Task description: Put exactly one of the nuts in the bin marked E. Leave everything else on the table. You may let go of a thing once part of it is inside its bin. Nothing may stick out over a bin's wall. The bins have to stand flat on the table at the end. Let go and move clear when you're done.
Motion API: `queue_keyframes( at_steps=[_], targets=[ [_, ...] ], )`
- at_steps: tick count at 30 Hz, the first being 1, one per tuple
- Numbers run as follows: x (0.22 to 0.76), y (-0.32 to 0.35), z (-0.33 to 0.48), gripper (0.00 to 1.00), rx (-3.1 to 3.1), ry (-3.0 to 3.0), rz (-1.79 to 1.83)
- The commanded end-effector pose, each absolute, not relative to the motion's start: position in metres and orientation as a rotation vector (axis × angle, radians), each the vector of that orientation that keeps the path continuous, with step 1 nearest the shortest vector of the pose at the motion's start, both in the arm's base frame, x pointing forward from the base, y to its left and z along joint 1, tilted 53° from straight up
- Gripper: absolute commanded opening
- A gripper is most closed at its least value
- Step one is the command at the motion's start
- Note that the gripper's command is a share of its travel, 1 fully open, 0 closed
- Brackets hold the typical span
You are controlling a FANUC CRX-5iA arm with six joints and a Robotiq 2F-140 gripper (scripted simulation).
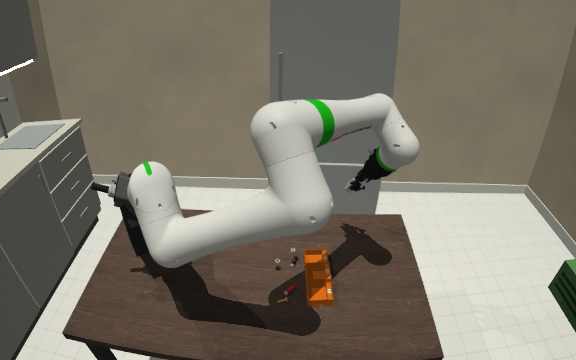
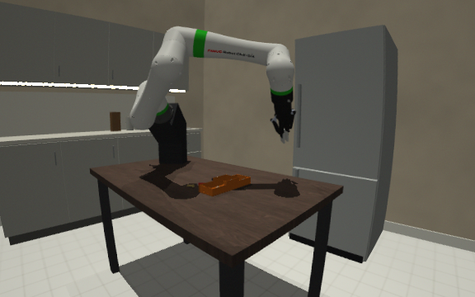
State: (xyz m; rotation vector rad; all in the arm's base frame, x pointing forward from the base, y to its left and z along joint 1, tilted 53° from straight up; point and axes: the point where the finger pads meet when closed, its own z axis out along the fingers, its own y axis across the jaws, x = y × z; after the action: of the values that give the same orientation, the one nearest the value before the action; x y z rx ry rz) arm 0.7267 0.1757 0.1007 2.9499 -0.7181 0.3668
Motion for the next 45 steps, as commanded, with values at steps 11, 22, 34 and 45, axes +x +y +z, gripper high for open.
queue_keyframes(
  at_steps=[11,22,34,45],
  targets=[
    [0.661,0.139,0.111,0.05,2.821,-0.631,0.376],
    [0.617,0.109,0.120,0.05,2.726,-0.559,0.395],
    [0.577,0.079,0.128,0.05,2.635,-0.482,0.425],
    [0.540,0.049,0.136,0.05,2.546,-0.401,0.465]
  ],
)
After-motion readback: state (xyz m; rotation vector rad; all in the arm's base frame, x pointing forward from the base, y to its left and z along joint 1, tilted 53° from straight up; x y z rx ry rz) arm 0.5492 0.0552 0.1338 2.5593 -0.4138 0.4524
